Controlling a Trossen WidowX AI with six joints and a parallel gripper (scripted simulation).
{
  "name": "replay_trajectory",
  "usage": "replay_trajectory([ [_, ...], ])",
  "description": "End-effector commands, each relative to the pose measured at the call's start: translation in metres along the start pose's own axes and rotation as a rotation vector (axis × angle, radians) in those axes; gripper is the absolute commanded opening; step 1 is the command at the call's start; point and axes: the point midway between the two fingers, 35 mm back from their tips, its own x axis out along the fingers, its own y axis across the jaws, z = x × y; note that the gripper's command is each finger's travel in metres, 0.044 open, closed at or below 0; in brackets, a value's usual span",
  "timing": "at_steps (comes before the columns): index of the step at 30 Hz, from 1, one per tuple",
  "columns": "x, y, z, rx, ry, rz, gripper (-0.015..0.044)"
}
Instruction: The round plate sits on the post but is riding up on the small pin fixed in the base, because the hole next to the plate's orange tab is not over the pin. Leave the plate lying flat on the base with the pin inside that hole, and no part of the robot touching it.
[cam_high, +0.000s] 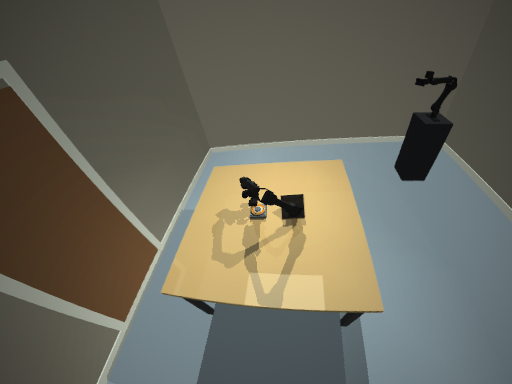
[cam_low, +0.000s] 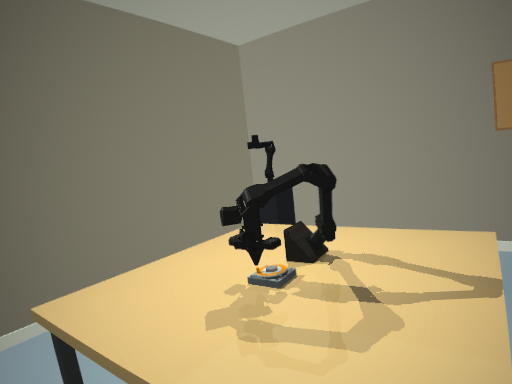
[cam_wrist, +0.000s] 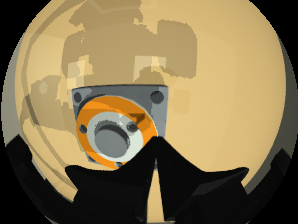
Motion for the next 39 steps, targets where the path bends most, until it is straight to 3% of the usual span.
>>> replay_trajectory([
  [1,0.011,0.0,-0.001,0.01,0.004,0.011,0.0],
  [39,0.012,0.027,0.028,0.009,0.003,0.013,0.0],
])
